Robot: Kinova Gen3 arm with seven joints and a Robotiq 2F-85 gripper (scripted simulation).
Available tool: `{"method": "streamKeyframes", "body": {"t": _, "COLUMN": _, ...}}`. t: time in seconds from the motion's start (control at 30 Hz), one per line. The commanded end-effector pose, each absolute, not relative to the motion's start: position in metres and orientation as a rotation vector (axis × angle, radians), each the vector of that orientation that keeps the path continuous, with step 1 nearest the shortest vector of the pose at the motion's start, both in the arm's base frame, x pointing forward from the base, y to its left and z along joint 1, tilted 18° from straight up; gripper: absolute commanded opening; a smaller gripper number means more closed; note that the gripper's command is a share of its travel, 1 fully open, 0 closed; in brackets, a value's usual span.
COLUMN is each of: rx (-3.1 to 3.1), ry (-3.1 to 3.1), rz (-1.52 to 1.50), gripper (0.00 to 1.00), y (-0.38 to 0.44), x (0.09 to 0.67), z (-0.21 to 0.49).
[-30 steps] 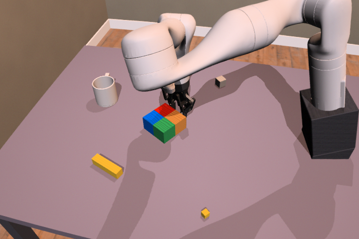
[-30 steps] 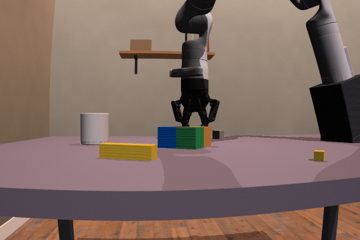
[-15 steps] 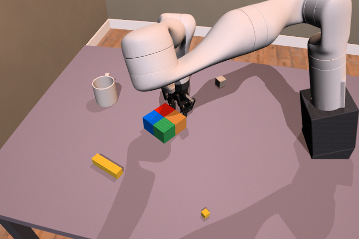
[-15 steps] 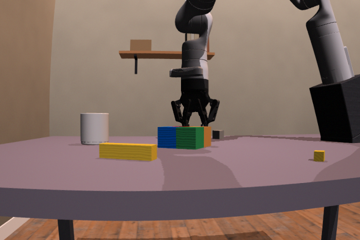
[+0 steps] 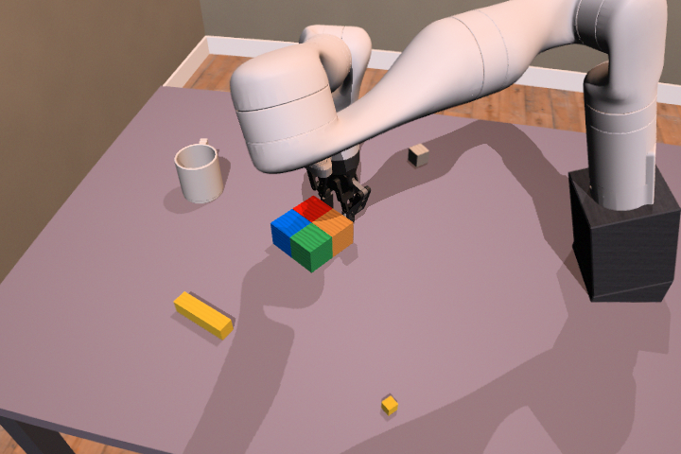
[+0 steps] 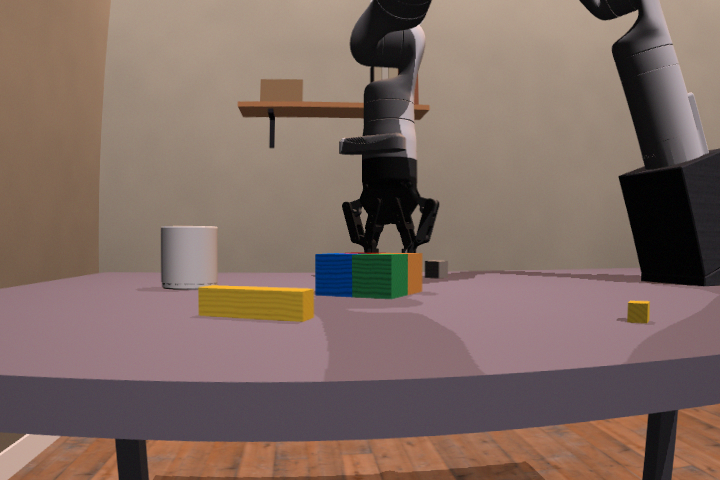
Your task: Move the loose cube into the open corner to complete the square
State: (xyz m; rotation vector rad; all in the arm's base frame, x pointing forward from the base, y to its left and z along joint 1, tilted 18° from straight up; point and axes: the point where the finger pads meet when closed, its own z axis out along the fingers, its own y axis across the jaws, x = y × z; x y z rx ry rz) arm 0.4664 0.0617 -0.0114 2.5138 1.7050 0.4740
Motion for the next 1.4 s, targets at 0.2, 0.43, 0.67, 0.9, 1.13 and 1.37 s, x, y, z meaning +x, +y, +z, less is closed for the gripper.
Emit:
{"method": "streamKeyframes", "body": {"t": 0.2, "rx": 2.514, "ry": 1.692, "rz": 0.473, "gripper": 0.53, "y": 0.0614, "x": 0.4689, "z": -0.0102}}
{"method": "streamKeyframes", "body": {"t": 0.43, "rx": 2.519, "ry": 1.686, "rz": 0.473, "gripper": 0.53, "y": 0.0627, "x": 0.4695, "z": -0.0098}}
{"method": "streamKeyframes", "body": {"t": 0.67, "rx": 2.523, "ry": 1.682, "rz": 0.474, "gripper": 0.53, "y": 0.0638, "x": 0.4699, "z": -0.0096}}
{"method": "streamKeyframes", "body": {"t": 0.9, "rx": 2.523, "ry": 1.681, "rz": 0.474, "gripper": 0.53, "y": 0.0639, "x": 0.4699, "z": -0.0095}}
{"method": "streamKeyframes", "body": {"t": 1.13, "rx": 2.523, "ry": 1.681, "rz": 0.474, "gripper": 0.53, "y": 0.0639, "x": 0.4699, "z": -0.0095}}
{"method": "streamKeyframes", "body": {"t": 1.37, "rx": 2.523, "ry": 1.681, "rz": 0.474, "gripper": 0.53, "y": 0.0639, "x": 0.4699, "z": -0.0095}}
